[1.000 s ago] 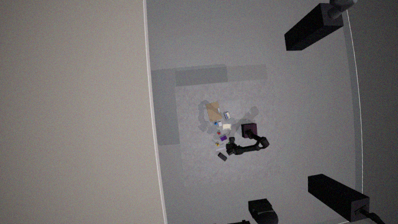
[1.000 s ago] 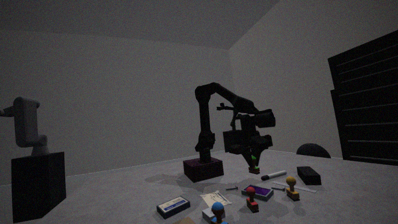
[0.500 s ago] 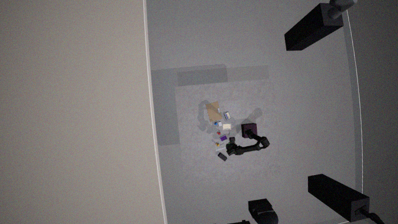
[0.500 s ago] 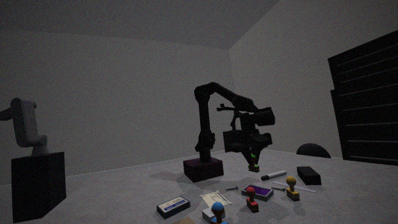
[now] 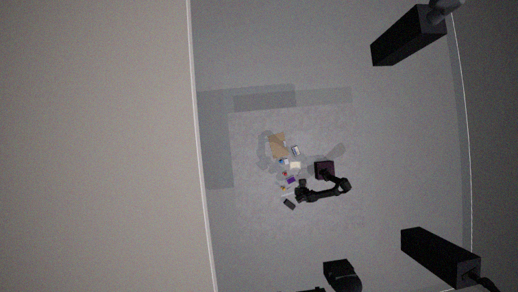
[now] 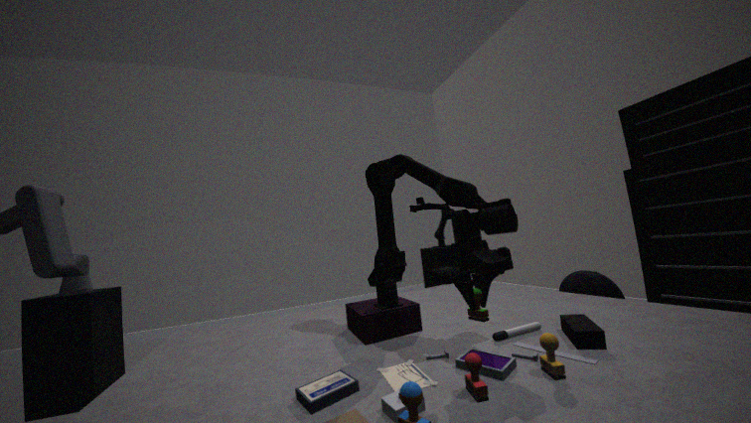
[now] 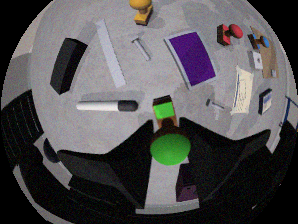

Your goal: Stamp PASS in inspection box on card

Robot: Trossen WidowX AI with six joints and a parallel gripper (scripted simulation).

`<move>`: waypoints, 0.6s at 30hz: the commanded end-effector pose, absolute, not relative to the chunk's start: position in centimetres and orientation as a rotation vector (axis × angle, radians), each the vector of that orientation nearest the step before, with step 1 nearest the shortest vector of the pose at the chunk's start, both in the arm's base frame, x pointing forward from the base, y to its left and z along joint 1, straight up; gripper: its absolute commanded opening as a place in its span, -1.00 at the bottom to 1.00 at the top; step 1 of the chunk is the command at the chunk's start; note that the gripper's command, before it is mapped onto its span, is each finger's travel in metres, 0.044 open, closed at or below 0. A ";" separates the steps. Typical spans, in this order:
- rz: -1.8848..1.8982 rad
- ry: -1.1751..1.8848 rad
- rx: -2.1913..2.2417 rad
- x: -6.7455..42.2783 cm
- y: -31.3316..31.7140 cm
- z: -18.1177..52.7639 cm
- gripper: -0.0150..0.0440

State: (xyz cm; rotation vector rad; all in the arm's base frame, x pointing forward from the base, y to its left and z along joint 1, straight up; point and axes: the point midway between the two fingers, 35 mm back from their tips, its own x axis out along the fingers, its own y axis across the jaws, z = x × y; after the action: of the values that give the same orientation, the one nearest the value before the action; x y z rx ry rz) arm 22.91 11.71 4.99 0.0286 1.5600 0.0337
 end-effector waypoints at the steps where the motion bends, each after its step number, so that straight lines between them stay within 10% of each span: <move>1: 0.041 1.561 0.031 22.9 11.8 5.3 -0.49; 18: 0.041 1.559 0.031 26.2 9.5 5.9 -0.49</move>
State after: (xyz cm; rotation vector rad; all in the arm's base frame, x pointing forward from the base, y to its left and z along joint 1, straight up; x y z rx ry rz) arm 24.89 10.45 5.82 0.0273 1.5568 0.0403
